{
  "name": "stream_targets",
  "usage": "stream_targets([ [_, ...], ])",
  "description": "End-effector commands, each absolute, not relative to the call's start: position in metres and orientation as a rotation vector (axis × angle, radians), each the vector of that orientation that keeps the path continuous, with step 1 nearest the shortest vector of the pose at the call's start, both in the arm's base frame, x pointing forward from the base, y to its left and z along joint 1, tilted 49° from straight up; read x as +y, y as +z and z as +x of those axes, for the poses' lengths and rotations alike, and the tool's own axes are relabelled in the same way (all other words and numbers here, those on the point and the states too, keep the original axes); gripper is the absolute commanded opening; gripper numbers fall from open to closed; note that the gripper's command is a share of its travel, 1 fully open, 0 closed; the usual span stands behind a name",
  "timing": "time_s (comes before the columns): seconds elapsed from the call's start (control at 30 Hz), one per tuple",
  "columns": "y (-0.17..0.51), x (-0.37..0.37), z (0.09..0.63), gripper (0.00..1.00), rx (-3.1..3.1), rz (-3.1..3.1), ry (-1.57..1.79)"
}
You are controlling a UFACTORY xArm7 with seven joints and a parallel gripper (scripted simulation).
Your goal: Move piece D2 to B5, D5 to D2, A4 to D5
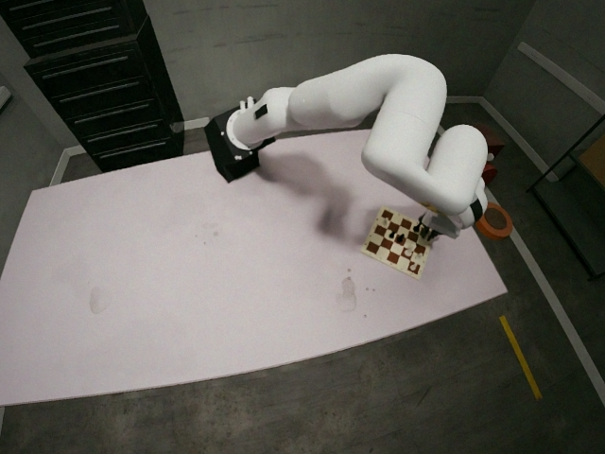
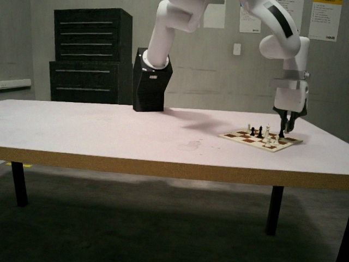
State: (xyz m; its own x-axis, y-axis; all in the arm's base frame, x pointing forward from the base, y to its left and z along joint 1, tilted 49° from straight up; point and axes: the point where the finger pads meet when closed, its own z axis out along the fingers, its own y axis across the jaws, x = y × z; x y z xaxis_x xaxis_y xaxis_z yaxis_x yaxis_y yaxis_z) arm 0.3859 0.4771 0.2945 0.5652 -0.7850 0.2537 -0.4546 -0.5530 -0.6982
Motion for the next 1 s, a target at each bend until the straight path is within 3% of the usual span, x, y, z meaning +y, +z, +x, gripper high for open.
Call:
stream_targets([
  [0.0,0.2842,0.4850,0.3982,0.00,0.992,-2.216,-0.771],
  [0.97,0.2803,0.4866,0.4023,0.00,0.992,-2.216,-0.771],
])
